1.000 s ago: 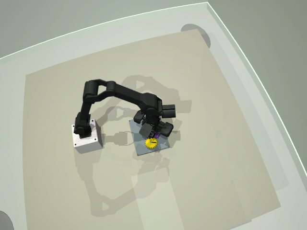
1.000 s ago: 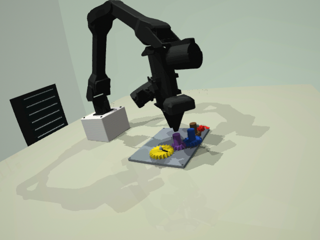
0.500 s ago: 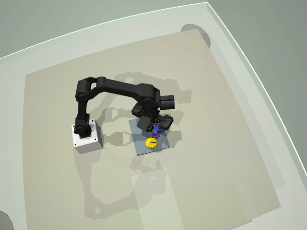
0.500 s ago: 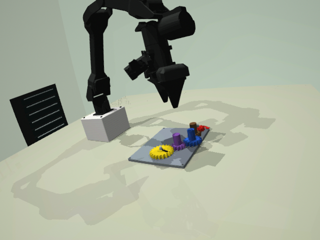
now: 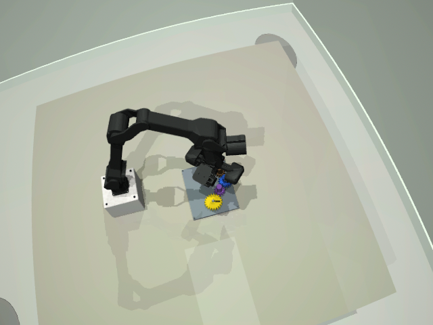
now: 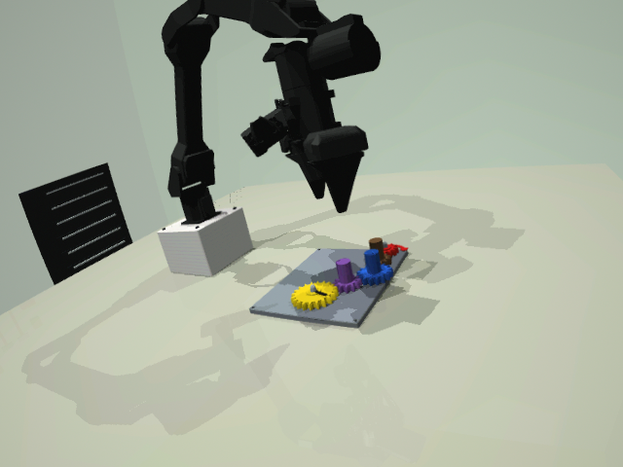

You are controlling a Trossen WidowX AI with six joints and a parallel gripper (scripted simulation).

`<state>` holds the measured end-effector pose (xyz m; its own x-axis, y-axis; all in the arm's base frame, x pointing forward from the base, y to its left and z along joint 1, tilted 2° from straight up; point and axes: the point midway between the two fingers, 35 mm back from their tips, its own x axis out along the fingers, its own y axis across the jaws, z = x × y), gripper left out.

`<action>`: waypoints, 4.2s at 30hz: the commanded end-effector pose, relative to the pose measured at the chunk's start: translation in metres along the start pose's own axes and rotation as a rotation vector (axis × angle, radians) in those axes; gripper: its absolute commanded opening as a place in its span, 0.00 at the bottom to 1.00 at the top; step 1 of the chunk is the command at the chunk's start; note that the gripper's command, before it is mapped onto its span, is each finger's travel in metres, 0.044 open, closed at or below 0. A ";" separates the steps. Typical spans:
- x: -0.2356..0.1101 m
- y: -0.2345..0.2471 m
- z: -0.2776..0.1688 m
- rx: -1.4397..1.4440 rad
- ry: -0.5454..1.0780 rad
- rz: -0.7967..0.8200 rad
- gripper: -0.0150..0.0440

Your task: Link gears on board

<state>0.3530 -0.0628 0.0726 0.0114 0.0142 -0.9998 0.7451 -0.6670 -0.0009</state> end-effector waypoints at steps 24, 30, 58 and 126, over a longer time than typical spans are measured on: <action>0.000 0.000 0.000 -0.003 -0.001 -0.001 1.00; -0.004 -0.018 -0.021 -0.005 0.004 -0.003 1.00; -0.045 -0.325 -0.125 -0.026 0.007 -0.079 1.00; -0.045 -0.325 -0.125 -0.026 0.007 -0.079 1.00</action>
<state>0.1945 0.2466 0.1203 -0.0408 0.0706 -0.9967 0.7639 -0.6408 -0.0767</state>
